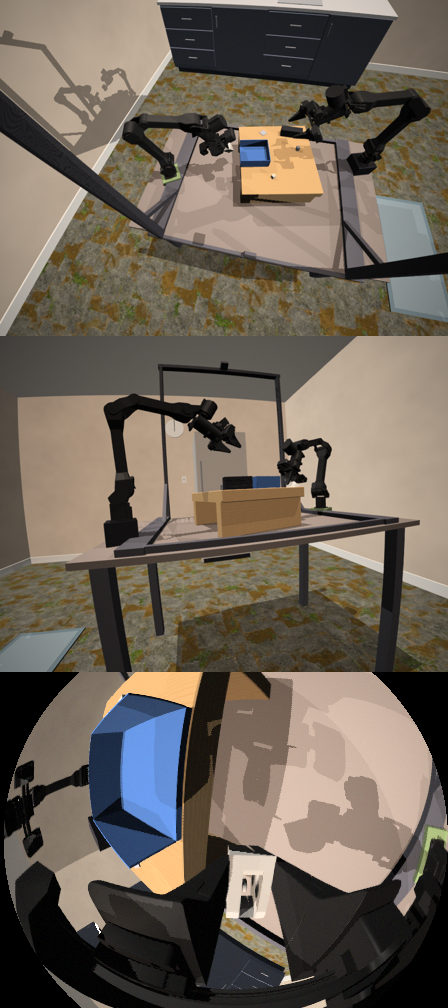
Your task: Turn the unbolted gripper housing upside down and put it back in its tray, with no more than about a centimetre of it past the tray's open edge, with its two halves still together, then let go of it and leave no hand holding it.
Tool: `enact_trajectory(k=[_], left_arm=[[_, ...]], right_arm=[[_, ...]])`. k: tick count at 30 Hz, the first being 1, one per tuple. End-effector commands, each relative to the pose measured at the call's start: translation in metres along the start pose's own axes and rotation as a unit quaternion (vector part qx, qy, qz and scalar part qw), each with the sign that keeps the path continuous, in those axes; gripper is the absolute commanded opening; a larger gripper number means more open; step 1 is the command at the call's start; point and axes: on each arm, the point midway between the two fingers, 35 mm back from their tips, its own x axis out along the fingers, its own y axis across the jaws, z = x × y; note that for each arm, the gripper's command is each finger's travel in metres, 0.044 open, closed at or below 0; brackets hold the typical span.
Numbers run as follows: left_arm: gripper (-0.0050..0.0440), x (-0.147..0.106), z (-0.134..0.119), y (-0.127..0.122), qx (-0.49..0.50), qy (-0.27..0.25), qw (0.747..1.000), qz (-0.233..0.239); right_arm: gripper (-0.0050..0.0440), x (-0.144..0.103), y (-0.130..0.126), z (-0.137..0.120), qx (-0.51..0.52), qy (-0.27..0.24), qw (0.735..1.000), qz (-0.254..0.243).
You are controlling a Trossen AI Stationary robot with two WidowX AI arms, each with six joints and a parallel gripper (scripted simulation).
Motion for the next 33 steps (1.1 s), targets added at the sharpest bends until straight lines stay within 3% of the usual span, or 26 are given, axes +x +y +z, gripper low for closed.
enact_trajectory(k=[1,33], left_arm=[[0.0111,-0.005,0.005,0.005,0.004,-0.008,1.000,-0.006],[0.0111,-0.009,0.027,-0.012,0.035,-0.033,0.992,-0.120]], right_arm=[[0.0440,-0.008,0.000,0.009,-0.003,-0.015,1.000,0.002],[0.0440,-0.008,0.000,0.009,-0.003,-0.015,1.000,0.002]])
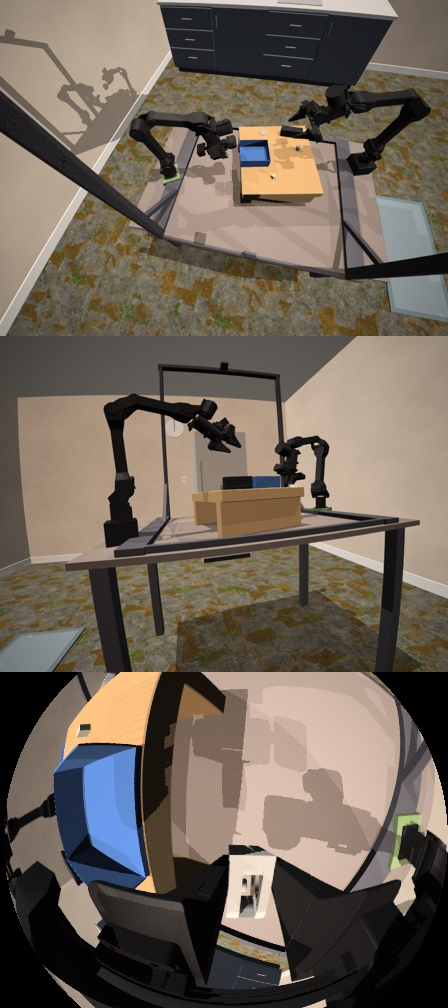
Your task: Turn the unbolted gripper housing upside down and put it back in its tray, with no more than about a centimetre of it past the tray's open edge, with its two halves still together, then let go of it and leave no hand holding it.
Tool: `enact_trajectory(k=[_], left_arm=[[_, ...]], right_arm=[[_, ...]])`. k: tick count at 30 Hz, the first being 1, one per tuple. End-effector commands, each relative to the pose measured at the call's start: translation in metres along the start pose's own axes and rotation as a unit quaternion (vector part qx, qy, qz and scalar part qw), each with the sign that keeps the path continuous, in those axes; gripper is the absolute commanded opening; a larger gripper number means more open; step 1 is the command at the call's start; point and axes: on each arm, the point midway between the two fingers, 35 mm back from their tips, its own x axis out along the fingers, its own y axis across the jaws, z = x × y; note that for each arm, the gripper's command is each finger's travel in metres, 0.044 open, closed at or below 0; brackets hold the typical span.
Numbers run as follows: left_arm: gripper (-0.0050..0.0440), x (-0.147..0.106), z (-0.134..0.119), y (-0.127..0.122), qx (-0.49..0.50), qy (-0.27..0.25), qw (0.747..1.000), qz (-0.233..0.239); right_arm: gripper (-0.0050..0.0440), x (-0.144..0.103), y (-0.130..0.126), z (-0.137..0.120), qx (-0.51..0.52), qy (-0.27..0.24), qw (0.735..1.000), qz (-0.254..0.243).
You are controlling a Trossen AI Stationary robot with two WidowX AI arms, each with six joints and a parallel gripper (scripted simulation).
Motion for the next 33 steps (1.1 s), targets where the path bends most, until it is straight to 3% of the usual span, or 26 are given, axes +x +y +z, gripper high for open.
enact_trajectory(k=[1,33], left_arm=[[0.0111,-0.006,0.005,0.003,0.004,-0.007,1.000,-0.007],[0.0111,-0.013,0.023,-0.013,0.031,-0.021,0.993,-0.110]], right_arm=[[0.0440,-0.008,0.000,0.009,-0.003,-0.015,1.000,0.002],[0.0440,-0.008,0.000,0.009,-0.003,-0.015,1.000,0.002]])
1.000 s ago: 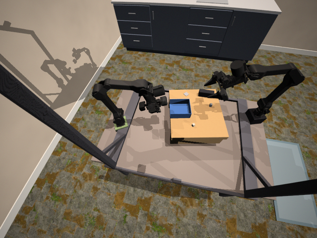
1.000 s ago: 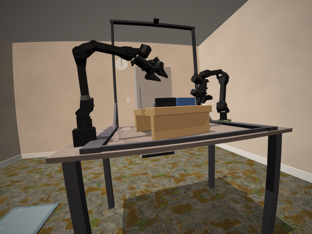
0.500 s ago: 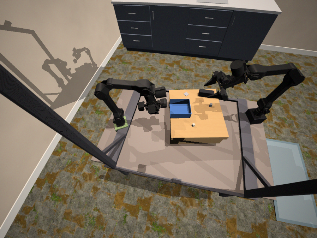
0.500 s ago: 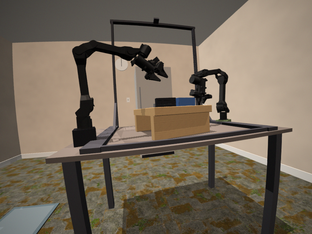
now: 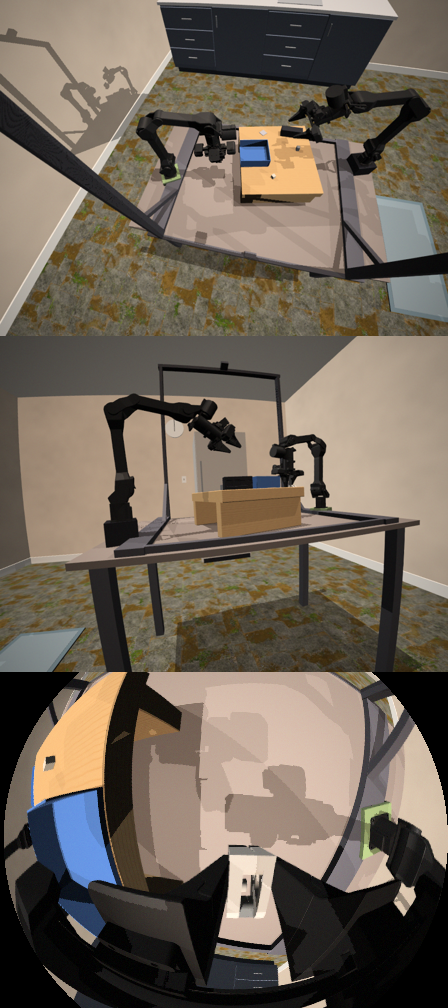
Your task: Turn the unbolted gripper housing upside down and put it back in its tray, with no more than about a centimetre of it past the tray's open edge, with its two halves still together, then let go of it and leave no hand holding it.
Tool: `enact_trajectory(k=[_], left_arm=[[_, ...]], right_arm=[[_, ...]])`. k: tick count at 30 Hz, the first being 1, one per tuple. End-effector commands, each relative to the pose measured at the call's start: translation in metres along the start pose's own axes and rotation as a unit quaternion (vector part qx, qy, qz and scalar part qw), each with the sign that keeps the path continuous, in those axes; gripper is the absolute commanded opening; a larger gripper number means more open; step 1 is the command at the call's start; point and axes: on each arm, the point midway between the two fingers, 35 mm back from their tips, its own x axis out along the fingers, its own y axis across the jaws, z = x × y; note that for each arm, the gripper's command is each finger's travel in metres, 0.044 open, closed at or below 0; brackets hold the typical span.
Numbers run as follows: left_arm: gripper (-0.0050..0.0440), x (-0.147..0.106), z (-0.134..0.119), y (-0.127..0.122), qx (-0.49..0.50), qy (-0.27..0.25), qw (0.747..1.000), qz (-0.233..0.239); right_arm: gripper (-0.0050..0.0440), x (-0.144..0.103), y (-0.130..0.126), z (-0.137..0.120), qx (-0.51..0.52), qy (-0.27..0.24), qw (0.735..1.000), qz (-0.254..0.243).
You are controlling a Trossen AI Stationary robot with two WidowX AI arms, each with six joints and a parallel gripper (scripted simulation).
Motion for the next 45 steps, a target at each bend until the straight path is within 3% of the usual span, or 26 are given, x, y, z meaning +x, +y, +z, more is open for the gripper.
enact_trajectory(k=[1,25,45], left_arm=[[0.0111,-0.0066,0.0034,0.0015,0.003,-0.004,1.000,-0.001],[0.0111,-0.0079,0.0073,-0.0020,0.007,-0.007,1.000,-0.023],[0.0111,-0.0079,0.0070,-0.0017,-0.143,-0.003,0.989,-0.024]], right_arm=[[0.0440,-0.0080,0.0005,0.0090,-0.003,-0.015,1.000,0.002],[0.0440,-0.0080,0.0005,0.0090,-0.003,-0.015,1.000,0.002],[0.0440,-0.0080,0.0005,0.0090,-0.003,-0.015,1.000,0.002]])
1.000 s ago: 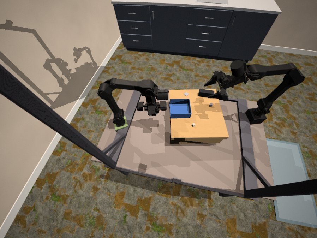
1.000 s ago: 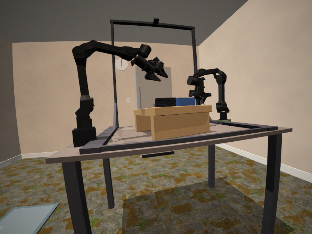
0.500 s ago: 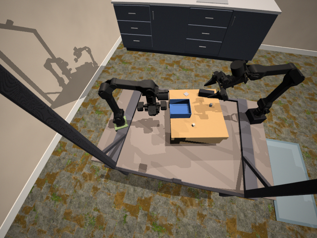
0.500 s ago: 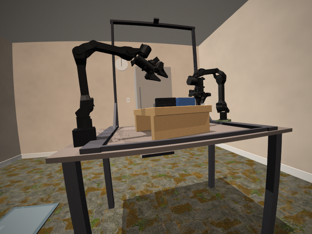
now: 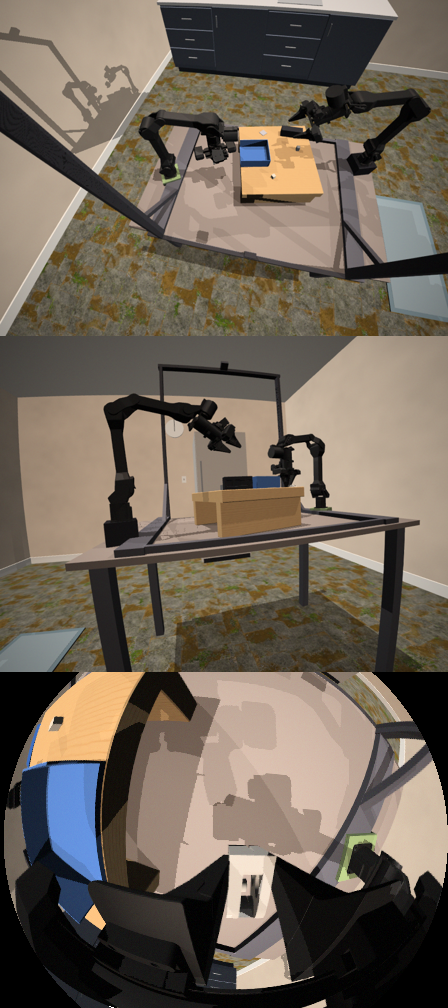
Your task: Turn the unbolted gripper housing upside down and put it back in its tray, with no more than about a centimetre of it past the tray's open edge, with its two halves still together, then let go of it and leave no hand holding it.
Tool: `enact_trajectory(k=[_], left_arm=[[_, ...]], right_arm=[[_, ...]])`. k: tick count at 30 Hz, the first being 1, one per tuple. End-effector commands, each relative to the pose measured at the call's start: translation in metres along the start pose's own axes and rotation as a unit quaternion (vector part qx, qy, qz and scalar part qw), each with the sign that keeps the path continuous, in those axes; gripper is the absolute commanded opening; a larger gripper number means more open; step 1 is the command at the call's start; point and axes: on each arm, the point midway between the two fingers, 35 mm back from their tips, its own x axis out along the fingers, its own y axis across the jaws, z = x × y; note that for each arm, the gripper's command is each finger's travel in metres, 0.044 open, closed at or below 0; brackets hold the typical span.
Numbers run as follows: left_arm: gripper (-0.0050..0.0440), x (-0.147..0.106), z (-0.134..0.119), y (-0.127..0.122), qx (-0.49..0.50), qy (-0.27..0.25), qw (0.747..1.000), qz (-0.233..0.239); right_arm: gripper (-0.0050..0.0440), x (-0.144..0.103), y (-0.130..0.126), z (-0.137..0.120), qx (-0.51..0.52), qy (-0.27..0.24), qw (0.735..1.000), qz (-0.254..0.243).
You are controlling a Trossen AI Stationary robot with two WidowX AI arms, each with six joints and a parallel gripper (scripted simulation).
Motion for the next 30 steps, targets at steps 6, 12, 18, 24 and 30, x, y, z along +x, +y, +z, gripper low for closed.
enact_trajectory(k=[6,12,18,24,30], left_arm=[[0.0111,-0.0051,0.0008,0.0008,-0.080,-0.005,0.997,0.007],[0.0111,-0.0051,0.0008,0.0009,-0.115,-0.005,0.993,0.007],[0.0111,-0.0051,0.0007,0.0010,-0.166,-0.006,0.986,0.007],[0.0111,-0.0051,0.0006,0.0011,-0.217,-0.006,0.976,0.007],[0.0111,-0.0051,0.0005,0.0011,-0.251,-0.006,0.968,0.006]], right_arm=[[0.0440,-0.0080,0.0005,0.0090,-0.003,-0.015,1.000,0.002],[0.0440,-0.0080,0.0005,0.0090,-0.003,-0.015,1.000,0.002],[0.0440,-0.0080,0.0005,0.0090,-0.003,-0.015,1.000,0.002],[0.0440,-0.0080,0.0005,0.0090,-0.003,-0.015,1.000,0.002],[0.0440,-0.0080,0.0005,0.0090,-0.003,-0.015,1.000,0.002]])
